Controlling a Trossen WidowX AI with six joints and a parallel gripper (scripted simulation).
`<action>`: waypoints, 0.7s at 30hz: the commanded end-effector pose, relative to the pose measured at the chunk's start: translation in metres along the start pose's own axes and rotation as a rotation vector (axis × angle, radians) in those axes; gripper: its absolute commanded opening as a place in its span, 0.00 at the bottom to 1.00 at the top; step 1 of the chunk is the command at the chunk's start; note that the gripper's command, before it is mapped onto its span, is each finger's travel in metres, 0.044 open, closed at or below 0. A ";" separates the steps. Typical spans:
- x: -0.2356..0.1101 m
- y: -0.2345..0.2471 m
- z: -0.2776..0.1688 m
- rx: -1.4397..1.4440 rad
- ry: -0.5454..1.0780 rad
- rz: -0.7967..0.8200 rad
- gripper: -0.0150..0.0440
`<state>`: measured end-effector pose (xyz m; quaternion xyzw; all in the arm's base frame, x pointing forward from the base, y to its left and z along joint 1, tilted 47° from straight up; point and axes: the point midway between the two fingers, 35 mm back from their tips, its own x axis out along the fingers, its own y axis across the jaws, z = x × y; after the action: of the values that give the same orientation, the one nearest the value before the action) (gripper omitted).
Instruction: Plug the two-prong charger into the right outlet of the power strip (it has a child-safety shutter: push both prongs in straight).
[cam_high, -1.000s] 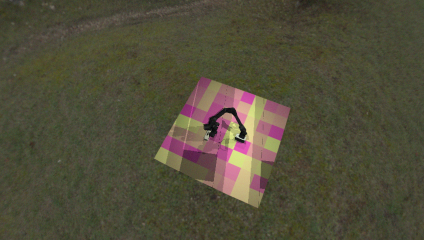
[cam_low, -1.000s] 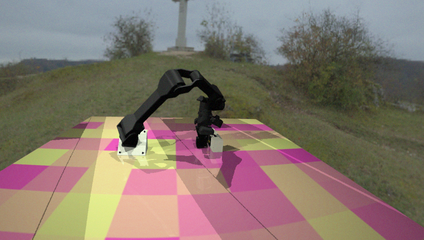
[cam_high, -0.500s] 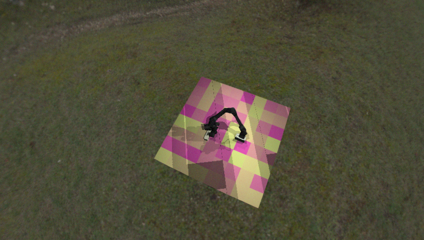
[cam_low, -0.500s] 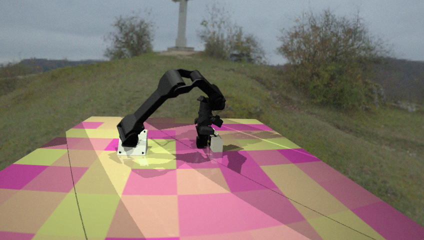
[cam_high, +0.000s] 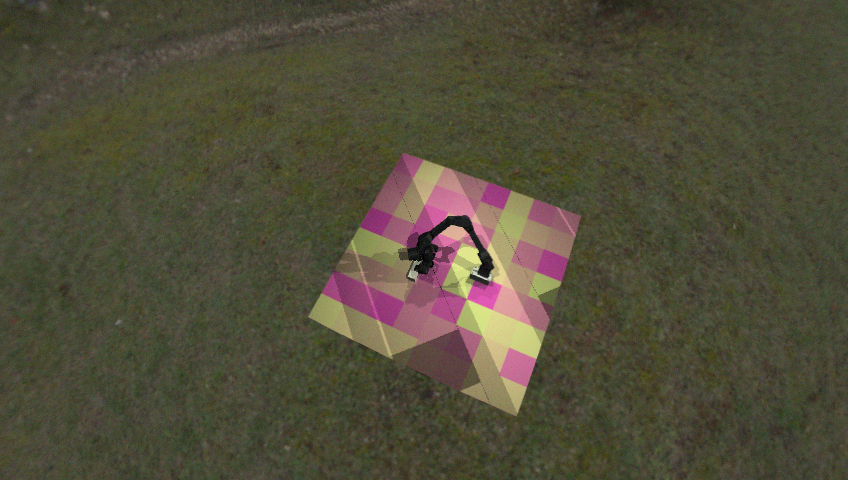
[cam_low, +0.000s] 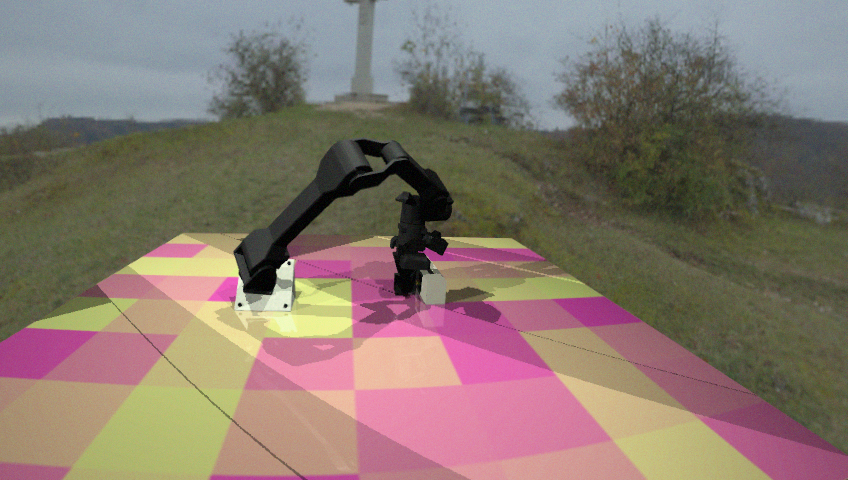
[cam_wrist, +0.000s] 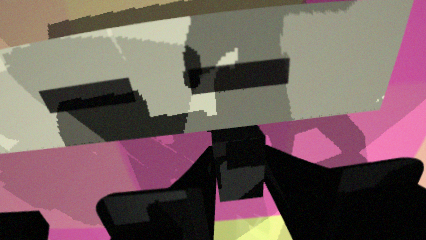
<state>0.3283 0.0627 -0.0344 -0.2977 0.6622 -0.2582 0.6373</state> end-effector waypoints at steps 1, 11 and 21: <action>-0.001 -0.001 0.002 -0.002 -0.004 -0.002 0.25; -0.001 -0.001 0.006 -0.002 -0.004 -0.002 0.25; -0.001 -0.001 0.008 -0.002 -0.004 -0.002 0.25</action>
<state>0.3332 0.0635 -0.0342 -0.2993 0.6632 -0.2575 0.6358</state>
